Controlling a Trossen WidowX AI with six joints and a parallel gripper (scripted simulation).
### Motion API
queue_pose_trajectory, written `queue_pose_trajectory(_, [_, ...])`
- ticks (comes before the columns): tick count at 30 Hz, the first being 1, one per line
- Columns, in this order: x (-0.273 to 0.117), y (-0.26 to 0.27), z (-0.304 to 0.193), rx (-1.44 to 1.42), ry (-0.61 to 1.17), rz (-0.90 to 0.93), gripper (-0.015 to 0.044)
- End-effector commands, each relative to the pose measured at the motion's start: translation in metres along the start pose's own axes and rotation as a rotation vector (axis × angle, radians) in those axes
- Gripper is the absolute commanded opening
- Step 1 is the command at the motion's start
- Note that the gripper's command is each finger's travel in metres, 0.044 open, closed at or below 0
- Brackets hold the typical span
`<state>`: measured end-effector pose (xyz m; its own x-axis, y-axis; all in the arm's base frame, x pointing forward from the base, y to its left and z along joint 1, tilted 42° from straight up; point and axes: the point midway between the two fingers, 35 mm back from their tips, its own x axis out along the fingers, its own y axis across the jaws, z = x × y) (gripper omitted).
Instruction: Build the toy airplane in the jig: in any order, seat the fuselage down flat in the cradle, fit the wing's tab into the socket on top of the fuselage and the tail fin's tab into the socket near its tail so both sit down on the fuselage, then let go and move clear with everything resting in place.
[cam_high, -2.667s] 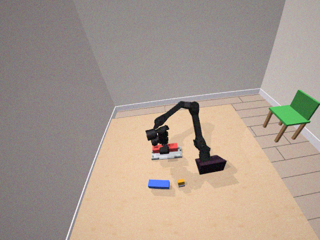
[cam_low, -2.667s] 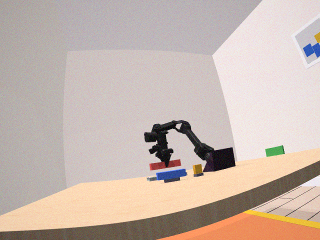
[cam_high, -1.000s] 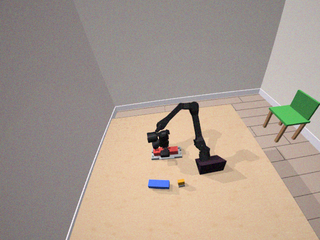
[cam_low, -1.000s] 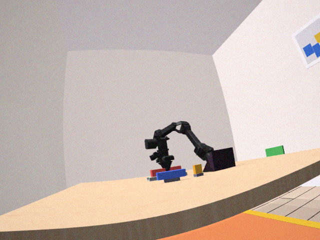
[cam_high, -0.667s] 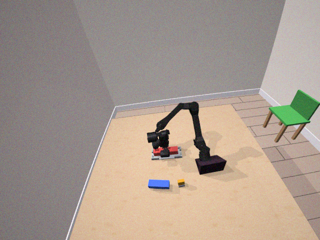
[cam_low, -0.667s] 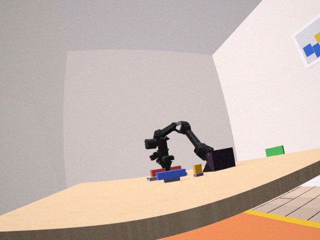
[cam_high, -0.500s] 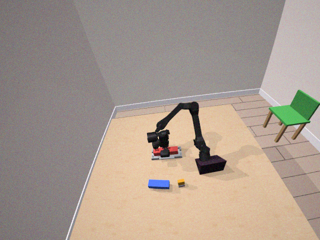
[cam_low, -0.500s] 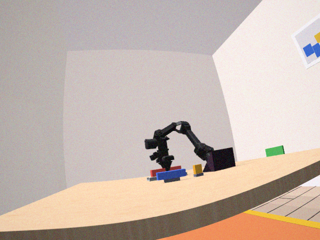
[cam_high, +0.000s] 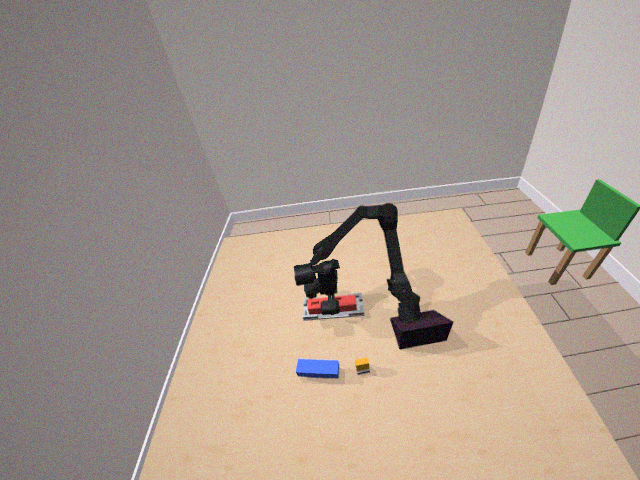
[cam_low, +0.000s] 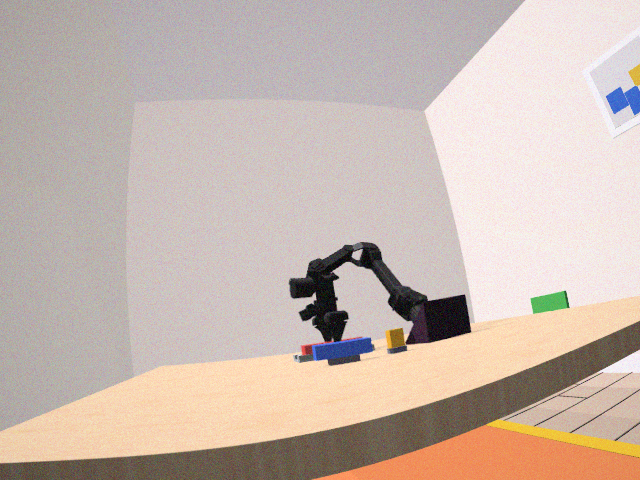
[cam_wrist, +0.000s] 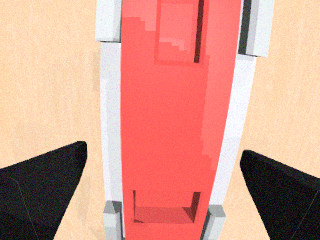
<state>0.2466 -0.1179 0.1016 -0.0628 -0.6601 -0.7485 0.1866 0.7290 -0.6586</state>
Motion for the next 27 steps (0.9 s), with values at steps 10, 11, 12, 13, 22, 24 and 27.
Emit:
queue_pose_trajectory(10, [-0.087, 0.003, 0.003, -0.004, 0.001, 0.005, 0.044])
queue_pose_trajectory(11, [-0.097, 0.002, 0.001, -0.004, 0.001, 0.002, 0.044])
queue_pose_trajectory(12, [-0.104, 0.002, 0.0, -0.005, 0.001, 0.0, 0.044])
queue_pose_trajectory(13, [-0.105, 0.003, 0.004, -0.005, 0.001, 0.0, 0.044])
queue_pose_trajectory(22, [-0.101, 0.003, 0.006, 0.088, 0.001, 0.0, 0.044])
queue_pose_trajectory(24, [-0.1, 0.003, 0.007, 0.101, 0.001, 0.0, 0.044])
queue_pose_trajectory(27, [-0.1, 0.003, 0.007, 0.101, 0.001, 0.0, 0.044])
